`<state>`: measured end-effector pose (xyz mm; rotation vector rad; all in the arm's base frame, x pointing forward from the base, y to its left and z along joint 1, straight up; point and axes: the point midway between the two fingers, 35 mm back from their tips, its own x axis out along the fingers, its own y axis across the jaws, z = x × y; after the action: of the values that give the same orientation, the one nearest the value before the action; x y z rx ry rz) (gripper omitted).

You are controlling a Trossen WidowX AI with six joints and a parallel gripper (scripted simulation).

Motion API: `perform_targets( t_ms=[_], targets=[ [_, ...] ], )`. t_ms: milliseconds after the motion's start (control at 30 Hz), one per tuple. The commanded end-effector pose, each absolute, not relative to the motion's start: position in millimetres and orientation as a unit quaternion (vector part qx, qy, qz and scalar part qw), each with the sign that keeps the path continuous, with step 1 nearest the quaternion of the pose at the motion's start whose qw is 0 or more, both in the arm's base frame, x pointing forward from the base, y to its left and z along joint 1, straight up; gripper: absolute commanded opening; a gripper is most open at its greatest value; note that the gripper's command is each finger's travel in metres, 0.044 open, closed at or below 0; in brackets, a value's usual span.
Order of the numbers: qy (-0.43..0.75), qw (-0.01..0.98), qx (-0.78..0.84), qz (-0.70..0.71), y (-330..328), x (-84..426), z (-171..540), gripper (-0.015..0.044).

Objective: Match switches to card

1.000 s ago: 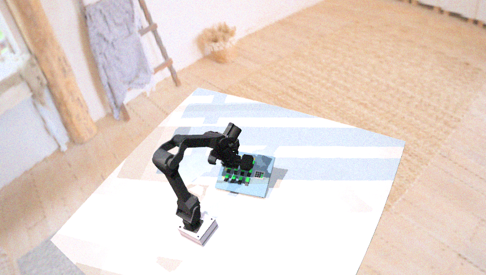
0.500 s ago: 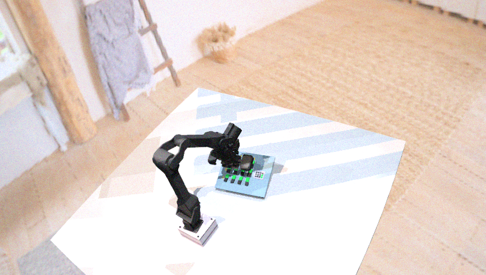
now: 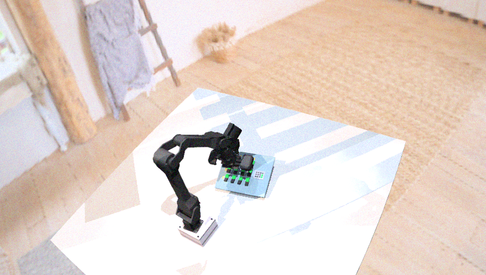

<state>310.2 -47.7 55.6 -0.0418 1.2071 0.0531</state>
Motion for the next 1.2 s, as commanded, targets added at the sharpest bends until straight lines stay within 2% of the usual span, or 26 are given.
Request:
perform_targets(
  t_ms=[0,300,533,833,1167],
  targets=[
    [0.569,0.822,-0.019,0.022,-48,310,54,0.0],
    [0.569,0.822,-0.019,0.022,-48,310,53,0.0],
    [0.559,0.829,-0.018,0.022,-49,285,113,0.0],
    [0.559,0.829,-0.02,0.021,-81,287,114,0.0],
    [0.569,0.822,-0.02,0.021,-81,300,81,0.0]
  ],
)
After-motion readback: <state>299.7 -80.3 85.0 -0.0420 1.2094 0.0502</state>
